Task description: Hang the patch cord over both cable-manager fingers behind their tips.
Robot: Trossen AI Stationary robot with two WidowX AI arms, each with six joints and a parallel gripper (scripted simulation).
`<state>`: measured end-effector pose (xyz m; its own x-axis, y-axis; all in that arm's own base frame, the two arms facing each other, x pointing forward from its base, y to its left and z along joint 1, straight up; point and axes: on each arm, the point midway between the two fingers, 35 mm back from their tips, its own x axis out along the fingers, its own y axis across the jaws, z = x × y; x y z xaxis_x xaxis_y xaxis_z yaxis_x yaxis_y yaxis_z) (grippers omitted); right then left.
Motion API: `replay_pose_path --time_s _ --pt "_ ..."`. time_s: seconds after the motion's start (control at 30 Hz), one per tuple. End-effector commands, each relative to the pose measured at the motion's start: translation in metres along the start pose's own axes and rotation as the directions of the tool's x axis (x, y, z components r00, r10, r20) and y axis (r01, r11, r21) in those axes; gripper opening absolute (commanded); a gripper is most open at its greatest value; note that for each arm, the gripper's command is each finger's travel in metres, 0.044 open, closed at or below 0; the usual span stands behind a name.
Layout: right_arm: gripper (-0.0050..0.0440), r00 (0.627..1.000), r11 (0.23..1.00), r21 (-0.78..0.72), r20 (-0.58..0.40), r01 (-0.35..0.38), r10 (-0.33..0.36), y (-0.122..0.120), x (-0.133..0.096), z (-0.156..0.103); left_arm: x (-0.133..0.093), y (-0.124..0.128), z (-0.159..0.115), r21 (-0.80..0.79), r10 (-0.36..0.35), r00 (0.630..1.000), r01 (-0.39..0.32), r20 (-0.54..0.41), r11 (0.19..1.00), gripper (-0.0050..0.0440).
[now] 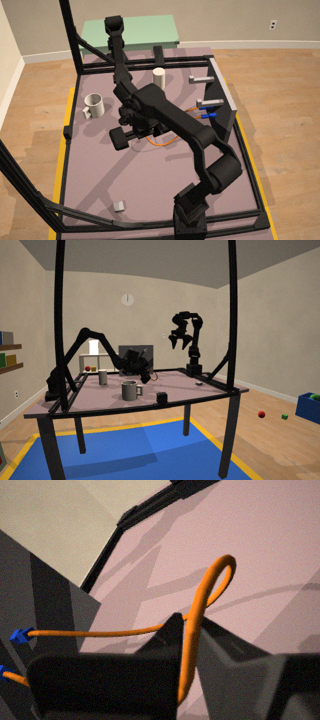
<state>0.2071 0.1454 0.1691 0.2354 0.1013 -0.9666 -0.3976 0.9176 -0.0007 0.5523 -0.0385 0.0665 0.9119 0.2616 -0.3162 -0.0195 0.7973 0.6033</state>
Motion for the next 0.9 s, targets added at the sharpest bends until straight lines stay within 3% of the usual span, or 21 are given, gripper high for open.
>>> replay_pose_path --time_s 0.0,0.87 --pt "0.0440 1.000 1.000 0.002 0.023 -0.005 0.005 0.0007 -0.0066 0.0017 0.0023 0.0068 0.0106 -0.018 0.009 1.000 -0.009 0.019 1.000 0.0025" --pt "0.0440 1.000 1.000 0.002 0.023 -0.005 0.005 0.0007 -0.0066 0.0017 0.0102 0.0144 0.0167 -0.048 0.002 1.000 -0.002 0.010 0.999 0.0025"
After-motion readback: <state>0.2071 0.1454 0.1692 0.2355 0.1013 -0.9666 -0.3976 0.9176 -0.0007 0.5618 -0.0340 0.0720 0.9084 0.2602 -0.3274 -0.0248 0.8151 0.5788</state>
